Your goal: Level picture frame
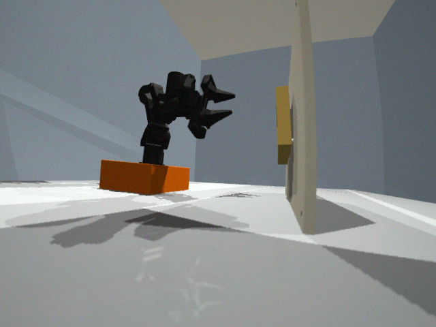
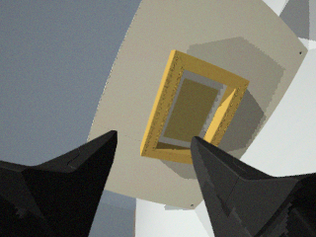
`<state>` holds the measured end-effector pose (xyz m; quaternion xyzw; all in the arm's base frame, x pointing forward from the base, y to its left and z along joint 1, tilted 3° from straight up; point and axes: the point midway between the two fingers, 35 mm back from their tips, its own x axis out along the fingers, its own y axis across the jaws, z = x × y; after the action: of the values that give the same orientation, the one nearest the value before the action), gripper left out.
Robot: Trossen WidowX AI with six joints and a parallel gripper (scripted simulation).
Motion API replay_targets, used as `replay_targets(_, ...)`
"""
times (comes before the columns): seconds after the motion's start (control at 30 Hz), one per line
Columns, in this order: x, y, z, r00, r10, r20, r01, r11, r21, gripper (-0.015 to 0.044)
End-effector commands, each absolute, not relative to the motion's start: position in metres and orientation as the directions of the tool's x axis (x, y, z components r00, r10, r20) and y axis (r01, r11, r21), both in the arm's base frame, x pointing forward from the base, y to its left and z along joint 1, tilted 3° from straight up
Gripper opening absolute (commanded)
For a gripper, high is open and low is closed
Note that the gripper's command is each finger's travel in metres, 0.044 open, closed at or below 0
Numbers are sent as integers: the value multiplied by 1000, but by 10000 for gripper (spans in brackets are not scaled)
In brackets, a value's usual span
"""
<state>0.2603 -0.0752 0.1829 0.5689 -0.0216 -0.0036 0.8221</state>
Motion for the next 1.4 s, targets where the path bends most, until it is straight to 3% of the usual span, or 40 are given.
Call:
replay_targets(0.0, 247, -75, 189, 999, -23, 22, -12, 372, 928, 260)
replay_targets(0.5, 187, -47, 193, 1000, -1, -10, 9, 408, 913, 260)
replay_targets(0.67, 186, -46, 193, 1000, -11, -22, 25, 305, 952, 260)
replay_targets(1.37, 186, -46, 193, 1000, -11, -22, 25, 305, 952, 260)
